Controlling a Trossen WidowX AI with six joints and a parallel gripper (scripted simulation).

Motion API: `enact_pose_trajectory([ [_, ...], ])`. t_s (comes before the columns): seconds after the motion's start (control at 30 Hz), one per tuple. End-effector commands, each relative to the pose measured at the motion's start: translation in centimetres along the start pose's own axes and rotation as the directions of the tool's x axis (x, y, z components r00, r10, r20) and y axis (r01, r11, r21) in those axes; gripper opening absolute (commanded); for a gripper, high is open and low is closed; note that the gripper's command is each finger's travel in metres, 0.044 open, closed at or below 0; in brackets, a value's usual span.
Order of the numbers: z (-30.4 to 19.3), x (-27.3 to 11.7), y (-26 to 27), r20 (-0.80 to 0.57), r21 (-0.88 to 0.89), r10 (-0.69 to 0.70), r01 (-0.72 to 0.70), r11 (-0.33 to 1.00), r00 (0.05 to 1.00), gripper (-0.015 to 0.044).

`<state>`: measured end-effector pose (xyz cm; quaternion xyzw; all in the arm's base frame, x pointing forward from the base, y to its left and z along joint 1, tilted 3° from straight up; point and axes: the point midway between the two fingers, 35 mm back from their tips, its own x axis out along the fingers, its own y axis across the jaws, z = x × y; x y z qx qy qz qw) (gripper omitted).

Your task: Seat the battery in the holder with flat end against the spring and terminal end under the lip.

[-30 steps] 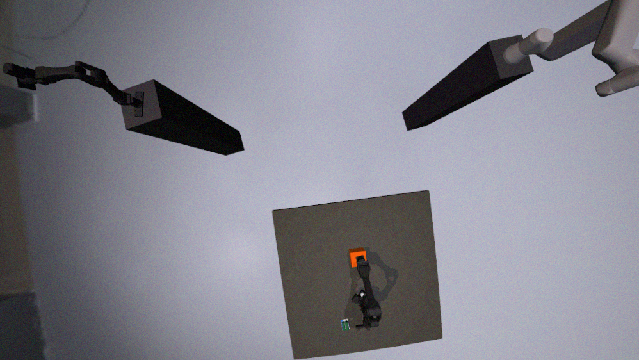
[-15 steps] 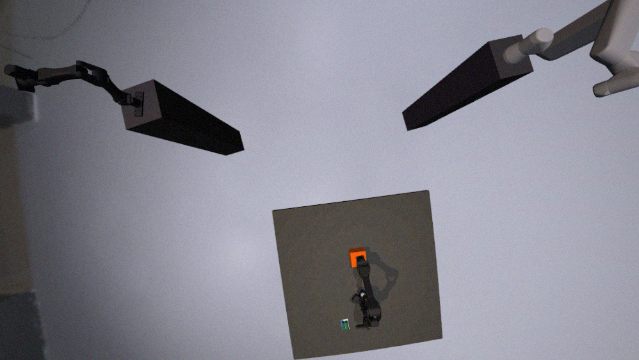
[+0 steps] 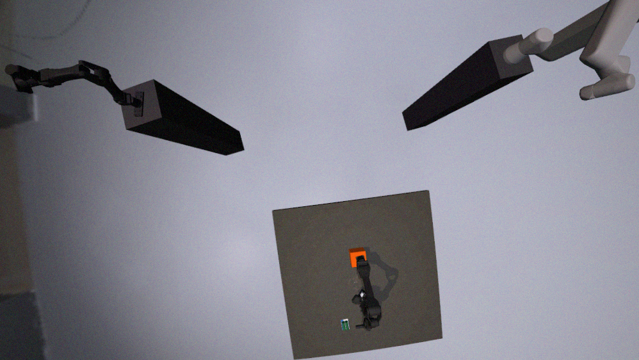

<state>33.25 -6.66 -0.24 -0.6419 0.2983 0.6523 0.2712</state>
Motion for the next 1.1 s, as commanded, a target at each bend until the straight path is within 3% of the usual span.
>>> enact_pose_trajectory([
  [0.0,0.0,-0.2,0.0,0.0,0.0,0.0,0.0,1.0,1.0,0.0204],
  [0.2,0.4,-6.8,0.3,-0.005,0.001,-0.003,0.003,1.0,1.0,0.0361],
  [0.3,0.5,-7.6,0.4,-0.005,0.002,-0.003,0.003,1.0,1.0,0.044],
  [1.07,0.5,-7.6,0.4,-0.005,0.002,-0.003,0.003,1.0,1.0,0.044],
])
